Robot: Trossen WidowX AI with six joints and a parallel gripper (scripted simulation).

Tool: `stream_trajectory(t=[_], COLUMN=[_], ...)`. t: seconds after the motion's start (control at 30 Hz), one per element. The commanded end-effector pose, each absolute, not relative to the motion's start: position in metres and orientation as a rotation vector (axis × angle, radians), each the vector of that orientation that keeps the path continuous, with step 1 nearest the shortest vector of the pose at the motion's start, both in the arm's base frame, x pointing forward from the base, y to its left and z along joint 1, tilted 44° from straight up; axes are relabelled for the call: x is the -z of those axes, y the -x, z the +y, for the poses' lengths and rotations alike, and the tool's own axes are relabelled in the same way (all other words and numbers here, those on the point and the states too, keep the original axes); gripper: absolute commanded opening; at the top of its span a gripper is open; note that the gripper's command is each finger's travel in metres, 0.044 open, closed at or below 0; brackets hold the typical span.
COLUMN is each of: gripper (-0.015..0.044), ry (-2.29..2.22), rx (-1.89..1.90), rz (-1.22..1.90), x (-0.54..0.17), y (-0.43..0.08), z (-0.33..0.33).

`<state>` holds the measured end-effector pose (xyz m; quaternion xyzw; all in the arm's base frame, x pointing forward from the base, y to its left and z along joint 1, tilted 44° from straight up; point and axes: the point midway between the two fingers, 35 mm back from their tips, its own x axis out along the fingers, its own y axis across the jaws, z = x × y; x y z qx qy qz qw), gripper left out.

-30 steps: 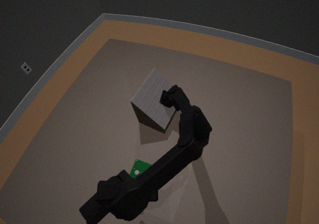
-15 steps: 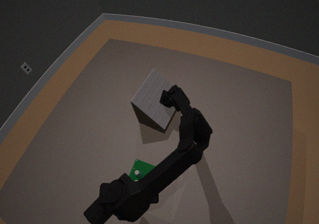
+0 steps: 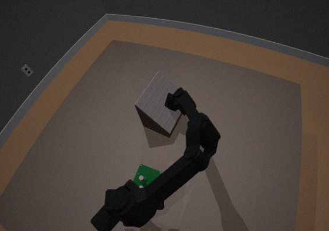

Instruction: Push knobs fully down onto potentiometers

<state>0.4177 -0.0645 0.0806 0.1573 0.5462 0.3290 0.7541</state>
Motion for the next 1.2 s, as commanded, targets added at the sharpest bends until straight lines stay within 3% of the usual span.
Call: stream_trajectory(t=[0.0,1.17], gripper=[0.0000,0.0000], ry=[-0.351,-0.351], rx=[-0.717,-0.717], rz=[1.192,1.192], x=[-0.0802,-0.0765], y=[-0.4176,-0.4186], z=[-0.0638,-0.0602])
